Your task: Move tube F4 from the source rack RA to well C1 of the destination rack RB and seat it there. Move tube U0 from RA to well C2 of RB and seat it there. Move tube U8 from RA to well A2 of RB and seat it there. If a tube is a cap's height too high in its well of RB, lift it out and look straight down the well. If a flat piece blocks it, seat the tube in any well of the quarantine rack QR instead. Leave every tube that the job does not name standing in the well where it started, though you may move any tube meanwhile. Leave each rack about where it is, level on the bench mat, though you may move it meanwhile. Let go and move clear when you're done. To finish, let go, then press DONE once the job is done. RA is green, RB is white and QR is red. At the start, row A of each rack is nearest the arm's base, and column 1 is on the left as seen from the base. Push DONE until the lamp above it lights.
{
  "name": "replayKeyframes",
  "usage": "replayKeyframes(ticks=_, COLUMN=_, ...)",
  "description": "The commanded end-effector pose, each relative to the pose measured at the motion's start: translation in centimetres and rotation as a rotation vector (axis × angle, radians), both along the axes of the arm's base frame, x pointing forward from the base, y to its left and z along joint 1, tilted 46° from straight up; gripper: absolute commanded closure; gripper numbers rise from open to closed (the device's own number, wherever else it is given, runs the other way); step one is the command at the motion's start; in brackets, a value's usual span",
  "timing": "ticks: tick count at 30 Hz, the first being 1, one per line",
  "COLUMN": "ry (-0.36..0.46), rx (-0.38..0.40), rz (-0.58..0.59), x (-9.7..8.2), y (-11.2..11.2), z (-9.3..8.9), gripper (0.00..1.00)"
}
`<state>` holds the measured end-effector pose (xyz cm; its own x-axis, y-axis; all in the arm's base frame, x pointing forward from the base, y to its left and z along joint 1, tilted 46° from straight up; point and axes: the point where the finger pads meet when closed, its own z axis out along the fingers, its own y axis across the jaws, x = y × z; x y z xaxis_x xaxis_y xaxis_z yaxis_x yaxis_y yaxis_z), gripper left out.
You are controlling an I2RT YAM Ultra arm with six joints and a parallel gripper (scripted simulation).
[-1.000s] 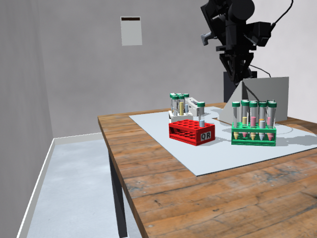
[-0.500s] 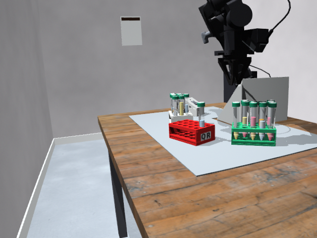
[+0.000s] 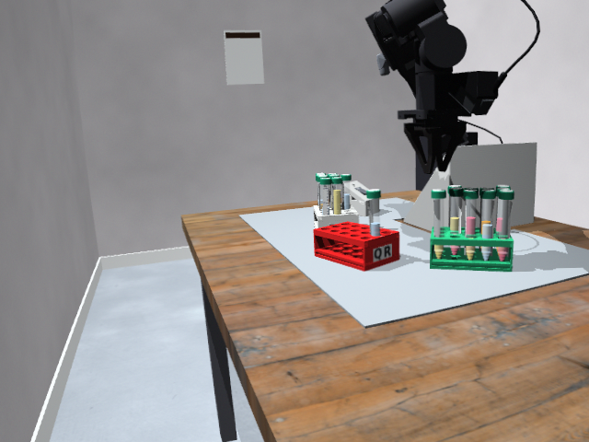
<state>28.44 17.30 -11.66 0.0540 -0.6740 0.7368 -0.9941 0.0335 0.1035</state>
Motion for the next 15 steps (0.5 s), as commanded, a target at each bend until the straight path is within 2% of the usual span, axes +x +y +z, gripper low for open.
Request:
replayKeyframes(ticks=1, ry=-0.036, rx=0.042, rz=0.032, x=0.5, y=0.9, z=-0.1, gripper=0.7)
replayKeyframes(ticks=6, ry=-0.037, rx=0.041, rz=0.017, x=0.8, y=-0.2, z=-0.7, gripper=0.7)
replayKeyframes(ticks=9, ry=-0.035, rx=0.042, rz=0.036, x=0.4, y=0.3, z=-0.8, gripper=0.7)
replayKeyframes(ticks=15, ry=-0.035, rx=0.043, rz=0.026, x=0.5, y=-0.4, z=-1.3, gripper=0.7)
